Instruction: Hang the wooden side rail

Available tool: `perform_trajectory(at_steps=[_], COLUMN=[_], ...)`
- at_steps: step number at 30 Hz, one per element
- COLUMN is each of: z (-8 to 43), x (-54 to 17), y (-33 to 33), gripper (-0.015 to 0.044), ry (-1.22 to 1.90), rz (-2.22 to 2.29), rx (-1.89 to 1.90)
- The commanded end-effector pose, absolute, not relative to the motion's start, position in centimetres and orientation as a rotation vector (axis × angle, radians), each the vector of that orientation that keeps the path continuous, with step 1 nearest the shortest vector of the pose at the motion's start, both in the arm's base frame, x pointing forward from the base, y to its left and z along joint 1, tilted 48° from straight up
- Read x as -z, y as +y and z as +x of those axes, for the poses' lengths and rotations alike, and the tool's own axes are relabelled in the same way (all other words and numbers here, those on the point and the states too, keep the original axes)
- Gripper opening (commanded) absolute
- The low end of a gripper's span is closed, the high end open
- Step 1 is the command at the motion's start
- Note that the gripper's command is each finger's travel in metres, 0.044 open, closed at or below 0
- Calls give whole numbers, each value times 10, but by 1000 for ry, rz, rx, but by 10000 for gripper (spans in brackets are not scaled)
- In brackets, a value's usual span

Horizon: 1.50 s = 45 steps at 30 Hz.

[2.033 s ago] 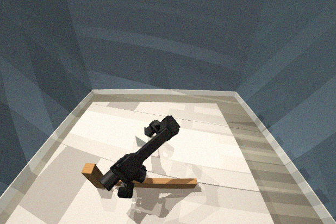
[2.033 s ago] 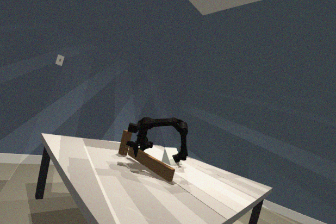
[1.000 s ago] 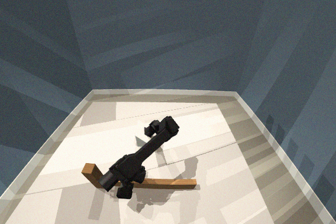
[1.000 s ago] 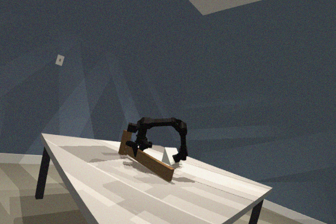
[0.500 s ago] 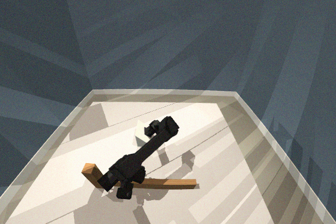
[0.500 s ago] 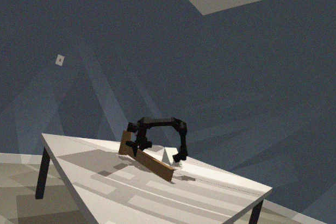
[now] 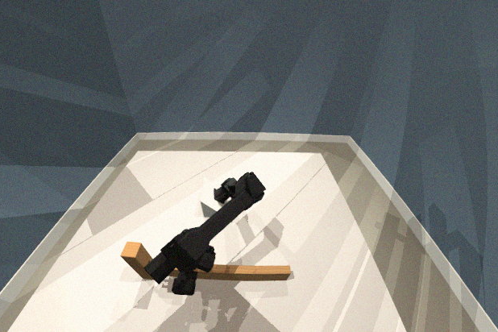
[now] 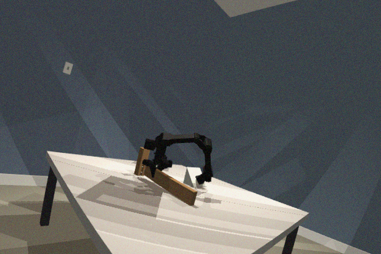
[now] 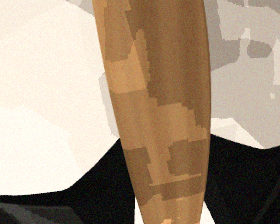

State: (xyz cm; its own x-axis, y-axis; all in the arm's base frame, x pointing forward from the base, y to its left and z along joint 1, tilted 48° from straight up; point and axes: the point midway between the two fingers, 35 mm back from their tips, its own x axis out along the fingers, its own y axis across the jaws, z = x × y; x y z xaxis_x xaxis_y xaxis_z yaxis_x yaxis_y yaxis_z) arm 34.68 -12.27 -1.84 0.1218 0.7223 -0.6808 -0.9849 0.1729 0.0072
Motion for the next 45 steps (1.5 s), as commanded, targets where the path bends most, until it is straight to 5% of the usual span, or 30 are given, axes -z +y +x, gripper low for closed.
perform_trajectory(at_steps=[1, 45], z=[345, 346], x=[19, 20], y=[-128, -132], gripper=[0, 0], ry=[627, 627], rz=[-519, -519], rx=[-1316, -1316])
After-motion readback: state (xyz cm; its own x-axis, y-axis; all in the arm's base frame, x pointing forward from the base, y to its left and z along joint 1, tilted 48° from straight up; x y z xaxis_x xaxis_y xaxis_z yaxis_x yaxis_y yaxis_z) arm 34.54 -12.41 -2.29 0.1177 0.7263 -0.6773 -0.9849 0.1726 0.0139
